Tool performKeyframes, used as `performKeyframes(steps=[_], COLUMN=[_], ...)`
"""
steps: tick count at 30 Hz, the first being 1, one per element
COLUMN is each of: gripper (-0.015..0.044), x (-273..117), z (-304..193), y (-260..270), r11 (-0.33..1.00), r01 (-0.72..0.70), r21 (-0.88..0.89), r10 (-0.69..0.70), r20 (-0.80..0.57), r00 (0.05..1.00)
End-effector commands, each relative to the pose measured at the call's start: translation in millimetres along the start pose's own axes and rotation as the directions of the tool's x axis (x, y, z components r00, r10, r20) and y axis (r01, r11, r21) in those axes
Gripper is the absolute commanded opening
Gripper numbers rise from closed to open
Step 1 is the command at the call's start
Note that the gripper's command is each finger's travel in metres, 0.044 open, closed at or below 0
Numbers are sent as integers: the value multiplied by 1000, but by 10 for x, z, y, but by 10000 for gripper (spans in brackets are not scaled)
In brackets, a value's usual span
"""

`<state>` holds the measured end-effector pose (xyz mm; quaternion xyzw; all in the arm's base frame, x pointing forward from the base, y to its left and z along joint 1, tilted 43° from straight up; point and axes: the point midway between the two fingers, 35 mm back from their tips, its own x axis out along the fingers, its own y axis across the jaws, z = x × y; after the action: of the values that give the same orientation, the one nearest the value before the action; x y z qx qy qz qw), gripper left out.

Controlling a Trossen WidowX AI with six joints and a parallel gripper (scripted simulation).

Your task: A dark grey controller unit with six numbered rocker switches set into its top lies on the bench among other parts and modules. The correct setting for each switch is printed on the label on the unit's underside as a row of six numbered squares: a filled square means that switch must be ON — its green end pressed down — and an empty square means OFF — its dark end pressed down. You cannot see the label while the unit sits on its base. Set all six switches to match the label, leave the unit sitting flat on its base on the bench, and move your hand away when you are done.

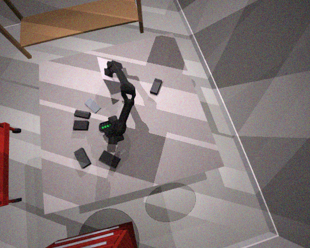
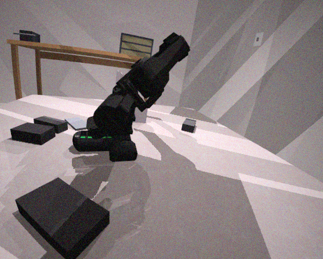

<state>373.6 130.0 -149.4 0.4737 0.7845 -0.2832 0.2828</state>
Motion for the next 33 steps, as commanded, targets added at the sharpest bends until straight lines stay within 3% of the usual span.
performKeyframes(steps=[1,33], gripper=[0,0], x=[10,98], z=[-6,4], y=[-15,-277], r11=[1000,1000], r01=[-1,0], r21=[4,5], r10=[2,0], r20=[-6,-6], r00=[1000,1000])
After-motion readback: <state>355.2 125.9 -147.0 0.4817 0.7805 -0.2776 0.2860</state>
